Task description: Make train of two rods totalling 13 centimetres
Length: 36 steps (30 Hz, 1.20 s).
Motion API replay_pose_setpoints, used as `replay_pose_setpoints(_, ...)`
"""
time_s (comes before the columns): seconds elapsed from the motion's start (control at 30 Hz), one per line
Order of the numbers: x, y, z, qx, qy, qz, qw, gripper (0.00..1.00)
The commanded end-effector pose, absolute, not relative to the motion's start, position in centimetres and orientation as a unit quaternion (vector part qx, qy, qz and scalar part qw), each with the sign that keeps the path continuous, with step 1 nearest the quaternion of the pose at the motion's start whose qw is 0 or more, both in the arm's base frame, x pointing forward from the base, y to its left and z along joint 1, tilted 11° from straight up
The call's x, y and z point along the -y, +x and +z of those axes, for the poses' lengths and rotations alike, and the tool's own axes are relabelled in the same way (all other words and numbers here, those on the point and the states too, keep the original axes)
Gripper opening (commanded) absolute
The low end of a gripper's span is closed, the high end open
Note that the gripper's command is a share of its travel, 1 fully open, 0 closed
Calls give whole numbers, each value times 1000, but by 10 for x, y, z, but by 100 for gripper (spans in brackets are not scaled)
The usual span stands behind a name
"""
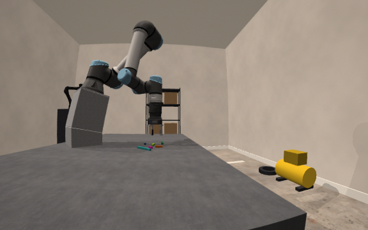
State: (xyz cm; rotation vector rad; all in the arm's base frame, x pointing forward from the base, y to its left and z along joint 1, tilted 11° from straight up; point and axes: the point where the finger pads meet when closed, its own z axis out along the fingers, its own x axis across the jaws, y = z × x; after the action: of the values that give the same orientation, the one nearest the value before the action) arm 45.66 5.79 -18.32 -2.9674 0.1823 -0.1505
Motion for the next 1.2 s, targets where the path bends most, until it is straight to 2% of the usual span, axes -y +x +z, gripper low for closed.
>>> replay_pose_setpoints(0.0, -64, 457, -182, -143, -985, -44, 86, 100)
replay_pose_setpoints(1.17, -84, 452, -179, -593, -799, 2, 97, 100)
